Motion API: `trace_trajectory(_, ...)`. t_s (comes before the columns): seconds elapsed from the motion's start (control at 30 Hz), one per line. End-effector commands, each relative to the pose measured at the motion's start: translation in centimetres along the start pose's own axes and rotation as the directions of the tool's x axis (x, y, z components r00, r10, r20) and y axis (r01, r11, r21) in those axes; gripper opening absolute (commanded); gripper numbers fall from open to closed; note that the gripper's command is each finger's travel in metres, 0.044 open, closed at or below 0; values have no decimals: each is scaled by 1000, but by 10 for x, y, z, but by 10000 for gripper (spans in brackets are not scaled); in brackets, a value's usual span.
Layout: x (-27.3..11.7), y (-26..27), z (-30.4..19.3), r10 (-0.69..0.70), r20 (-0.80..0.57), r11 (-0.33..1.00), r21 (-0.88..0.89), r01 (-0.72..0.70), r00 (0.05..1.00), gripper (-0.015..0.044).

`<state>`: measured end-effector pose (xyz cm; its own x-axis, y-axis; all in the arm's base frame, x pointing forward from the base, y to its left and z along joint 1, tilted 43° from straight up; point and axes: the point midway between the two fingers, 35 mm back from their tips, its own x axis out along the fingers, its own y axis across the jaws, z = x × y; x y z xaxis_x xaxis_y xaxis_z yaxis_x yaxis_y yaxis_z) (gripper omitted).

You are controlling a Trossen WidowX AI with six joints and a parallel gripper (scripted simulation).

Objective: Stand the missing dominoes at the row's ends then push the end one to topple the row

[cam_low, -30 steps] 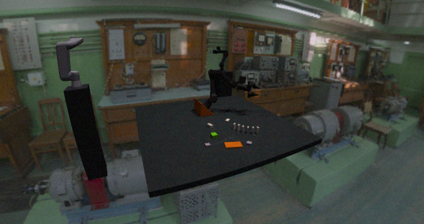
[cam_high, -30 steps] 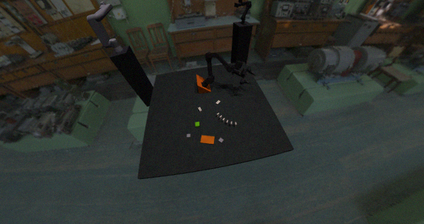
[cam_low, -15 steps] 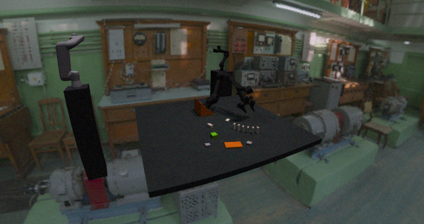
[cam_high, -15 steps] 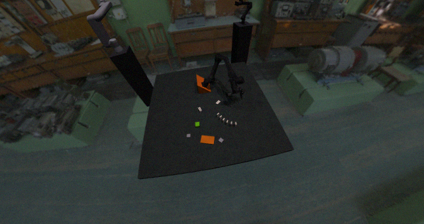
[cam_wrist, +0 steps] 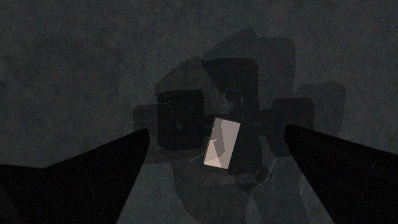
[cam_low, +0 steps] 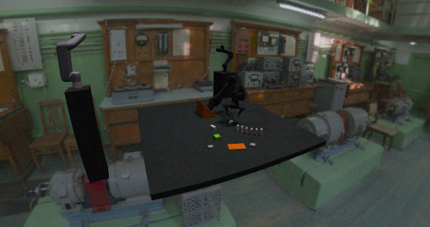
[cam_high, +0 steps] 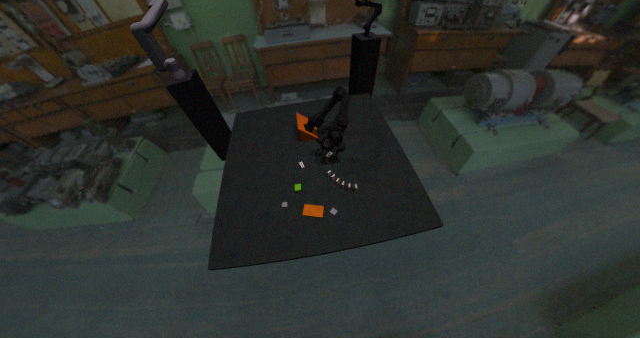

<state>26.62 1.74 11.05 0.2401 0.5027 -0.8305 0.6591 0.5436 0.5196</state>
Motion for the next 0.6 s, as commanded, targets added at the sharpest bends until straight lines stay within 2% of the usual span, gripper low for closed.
trace_trajectory(0.0, -15, -25, 0, 80, -196, 958, 286, -22, 977, 440)
trace_trajectory(0.3, -13, -25, 0, 80, -196, 958, 286, -22, 977, 440)
trace_trajectory(0.57, 44, -19, -11, 82, -196, 958, 285, -24, 977, 440)
